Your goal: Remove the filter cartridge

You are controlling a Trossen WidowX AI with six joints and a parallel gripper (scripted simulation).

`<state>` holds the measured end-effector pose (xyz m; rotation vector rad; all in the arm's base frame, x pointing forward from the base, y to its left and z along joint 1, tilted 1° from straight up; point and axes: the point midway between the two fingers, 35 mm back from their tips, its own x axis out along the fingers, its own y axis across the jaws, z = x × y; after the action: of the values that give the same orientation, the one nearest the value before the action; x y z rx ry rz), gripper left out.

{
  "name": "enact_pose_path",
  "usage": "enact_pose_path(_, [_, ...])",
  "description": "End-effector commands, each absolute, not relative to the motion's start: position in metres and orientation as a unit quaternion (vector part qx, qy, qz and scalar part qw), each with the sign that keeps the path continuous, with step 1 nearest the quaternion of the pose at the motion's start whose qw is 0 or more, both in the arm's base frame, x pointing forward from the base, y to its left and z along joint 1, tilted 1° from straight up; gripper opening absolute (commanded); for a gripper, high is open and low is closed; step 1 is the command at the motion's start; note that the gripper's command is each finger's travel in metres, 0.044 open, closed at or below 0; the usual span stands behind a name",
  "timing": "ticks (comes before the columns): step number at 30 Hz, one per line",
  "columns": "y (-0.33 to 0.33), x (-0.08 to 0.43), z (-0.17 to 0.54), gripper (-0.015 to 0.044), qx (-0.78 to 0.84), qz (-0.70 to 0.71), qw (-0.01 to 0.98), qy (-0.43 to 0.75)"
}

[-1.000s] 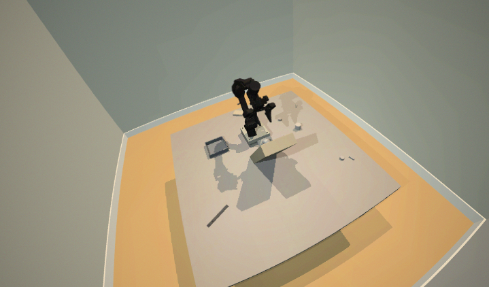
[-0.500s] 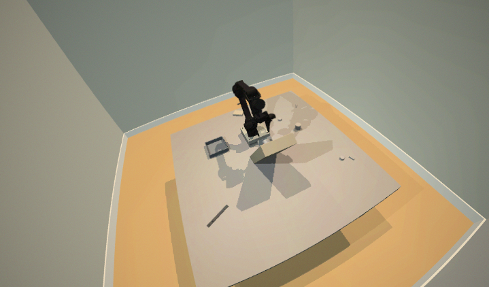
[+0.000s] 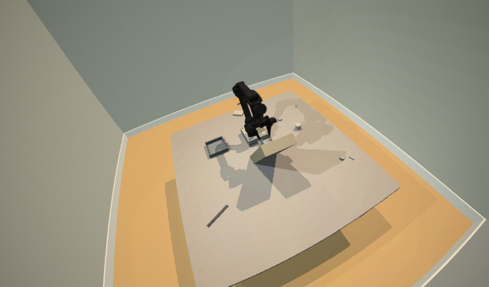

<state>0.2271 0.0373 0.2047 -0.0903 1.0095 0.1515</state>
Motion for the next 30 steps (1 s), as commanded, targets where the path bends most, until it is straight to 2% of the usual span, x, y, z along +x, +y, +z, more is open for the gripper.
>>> enact_pose_path(1, [0.038,0.231,0.197,0.0305,-0.041,0.07,0.871,0.484])
enact_pose_path(15, [0.039,0.24,0.181,0.0305,-0.041,0.07,0.871,0.484])
enact_pose_path(17, [0.039,0.238,0.185,0.0252,-0.043,0.072,0.871,0.484])
enact_pose_path(28, [0.039,0.238,0.185,0.0179,-0.043,0.072,0.871,0.484])
enact_pose_path(30, [0.039,0.238,0.185,0.0126,-0.043,0.072,0.871,0.484])
